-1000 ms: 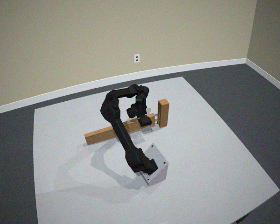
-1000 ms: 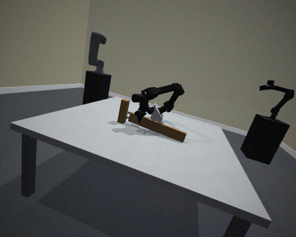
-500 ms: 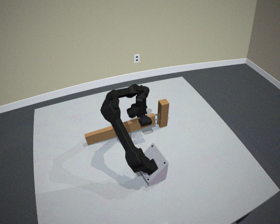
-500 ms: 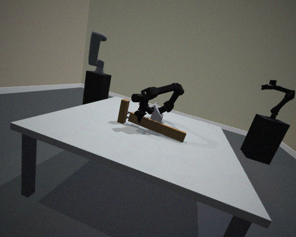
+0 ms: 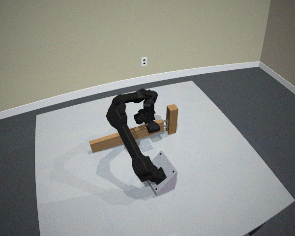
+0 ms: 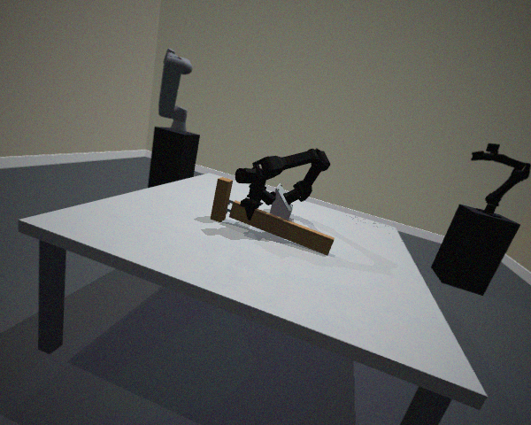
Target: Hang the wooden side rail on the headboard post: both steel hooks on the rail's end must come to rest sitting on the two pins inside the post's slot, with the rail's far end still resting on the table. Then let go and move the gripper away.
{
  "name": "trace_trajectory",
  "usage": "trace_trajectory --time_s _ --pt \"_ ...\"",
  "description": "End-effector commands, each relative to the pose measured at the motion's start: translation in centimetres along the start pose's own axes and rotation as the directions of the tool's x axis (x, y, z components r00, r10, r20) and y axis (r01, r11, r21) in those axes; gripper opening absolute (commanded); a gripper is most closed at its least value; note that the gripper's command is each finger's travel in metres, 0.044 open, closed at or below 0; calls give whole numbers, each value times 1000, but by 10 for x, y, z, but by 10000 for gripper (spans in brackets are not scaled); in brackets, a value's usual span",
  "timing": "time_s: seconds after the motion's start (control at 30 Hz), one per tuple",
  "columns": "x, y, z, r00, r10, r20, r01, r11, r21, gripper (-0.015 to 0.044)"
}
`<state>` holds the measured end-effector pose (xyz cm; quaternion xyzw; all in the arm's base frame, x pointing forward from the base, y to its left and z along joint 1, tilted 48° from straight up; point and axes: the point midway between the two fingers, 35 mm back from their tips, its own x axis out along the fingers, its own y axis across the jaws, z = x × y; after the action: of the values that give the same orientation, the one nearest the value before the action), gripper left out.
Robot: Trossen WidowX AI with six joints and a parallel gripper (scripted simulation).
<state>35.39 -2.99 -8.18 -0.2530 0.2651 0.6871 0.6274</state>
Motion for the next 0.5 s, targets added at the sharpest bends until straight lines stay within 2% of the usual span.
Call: trace_trajectory --time_s 0.0,0.47 --pt "-4 0 -3 1000 -7 -4 7 1000 3 0" --pt "-3 1 -5 1000 -7 -4 7 1000 3 0"
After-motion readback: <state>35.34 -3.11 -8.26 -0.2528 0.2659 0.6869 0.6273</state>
